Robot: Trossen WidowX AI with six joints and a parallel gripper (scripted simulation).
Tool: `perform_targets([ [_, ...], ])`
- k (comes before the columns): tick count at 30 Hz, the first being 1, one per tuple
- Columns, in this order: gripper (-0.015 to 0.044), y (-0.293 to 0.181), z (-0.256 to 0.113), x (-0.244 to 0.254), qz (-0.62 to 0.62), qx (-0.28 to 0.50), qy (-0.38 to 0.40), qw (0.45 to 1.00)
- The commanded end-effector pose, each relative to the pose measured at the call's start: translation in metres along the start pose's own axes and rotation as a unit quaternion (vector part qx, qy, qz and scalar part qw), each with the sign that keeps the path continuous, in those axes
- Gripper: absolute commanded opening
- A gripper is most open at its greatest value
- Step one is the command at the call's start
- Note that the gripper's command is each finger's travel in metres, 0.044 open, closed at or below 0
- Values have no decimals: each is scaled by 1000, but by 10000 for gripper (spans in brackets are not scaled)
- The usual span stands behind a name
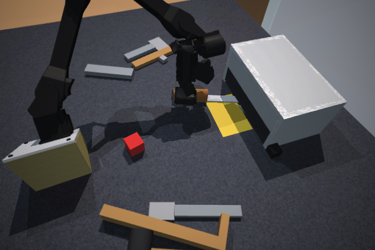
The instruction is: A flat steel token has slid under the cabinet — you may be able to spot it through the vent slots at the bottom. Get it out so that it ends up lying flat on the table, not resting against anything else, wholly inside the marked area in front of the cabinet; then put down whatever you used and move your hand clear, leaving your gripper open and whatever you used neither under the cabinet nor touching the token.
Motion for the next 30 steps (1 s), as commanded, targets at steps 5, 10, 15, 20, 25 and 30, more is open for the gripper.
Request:
perform_targets([
  [5, 0, -3, 1, -12, 4, 1, -6, 1000],
  [10, 0, -4, 1, -16, 4, 1, -6, 1000],
  [15, 0, -4, 1, -19, 4, 1, -6, 1000],
  [20, 0, -5, 1, -23, 4, 1, -6, 1000],
  [25, 0, -5, 1, -24, 4, 1, -6, 1000],
  [30, 0, -5, 1, -24, 4, 1, -6, 1000],
])
Point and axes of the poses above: the point midway between the two fingers, 35 mm back from their tips, its own z axis out along the fingers, its own x axis across the jaws, y = z × x, the point moved 1 cm from there along -z, back along the fingers, and after that the axes turned 12 degrees about -z, right-handed, at the moved point
